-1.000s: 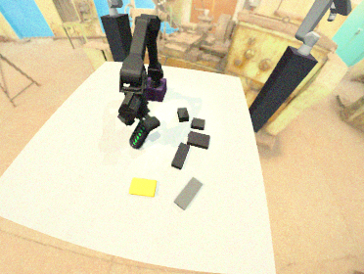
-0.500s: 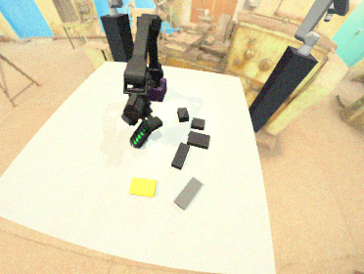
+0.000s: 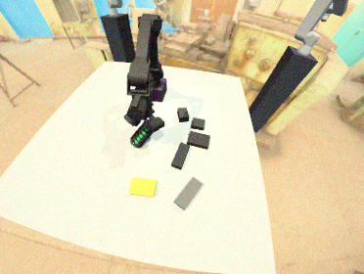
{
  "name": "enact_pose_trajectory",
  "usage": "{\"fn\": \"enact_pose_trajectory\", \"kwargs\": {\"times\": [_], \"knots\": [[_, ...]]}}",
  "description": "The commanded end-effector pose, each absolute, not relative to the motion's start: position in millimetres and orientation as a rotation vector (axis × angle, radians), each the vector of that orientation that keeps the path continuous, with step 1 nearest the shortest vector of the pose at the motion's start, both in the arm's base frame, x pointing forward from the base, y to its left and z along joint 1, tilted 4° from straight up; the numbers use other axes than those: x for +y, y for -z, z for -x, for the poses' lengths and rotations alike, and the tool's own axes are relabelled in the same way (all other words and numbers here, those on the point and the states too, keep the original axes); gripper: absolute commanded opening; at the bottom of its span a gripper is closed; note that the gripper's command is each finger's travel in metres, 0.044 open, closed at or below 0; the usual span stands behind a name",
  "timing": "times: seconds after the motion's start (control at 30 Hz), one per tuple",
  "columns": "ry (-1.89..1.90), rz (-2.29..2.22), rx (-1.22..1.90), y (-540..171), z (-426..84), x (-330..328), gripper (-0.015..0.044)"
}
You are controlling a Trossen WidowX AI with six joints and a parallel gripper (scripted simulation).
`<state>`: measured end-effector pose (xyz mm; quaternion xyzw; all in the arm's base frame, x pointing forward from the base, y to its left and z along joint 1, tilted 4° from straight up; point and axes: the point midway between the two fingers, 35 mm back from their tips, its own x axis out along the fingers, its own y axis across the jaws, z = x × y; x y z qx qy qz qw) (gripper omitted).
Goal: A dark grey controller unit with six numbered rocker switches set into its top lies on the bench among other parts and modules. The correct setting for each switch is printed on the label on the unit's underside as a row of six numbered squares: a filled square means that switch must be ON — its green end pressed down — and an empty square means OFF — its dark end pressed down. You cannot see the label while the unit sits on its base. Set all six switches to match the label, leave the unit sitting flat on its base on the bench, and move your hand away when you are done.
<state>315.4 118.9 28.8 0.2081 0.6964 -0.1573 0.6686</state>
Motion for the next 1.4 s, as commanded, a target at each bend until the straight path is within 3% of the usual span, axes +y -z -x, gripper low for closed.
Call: {"fn": "enact_pose_trajectory", "kwargs": {"times": [0.0, 1.37], "knots": [[0.374, -0.472, 1.56, -25.7, -315.1, 115.4, 0.0338], [0.373, -0.472, 1.562, -2.6, -296.9, 127.7, 0.0338]]}}
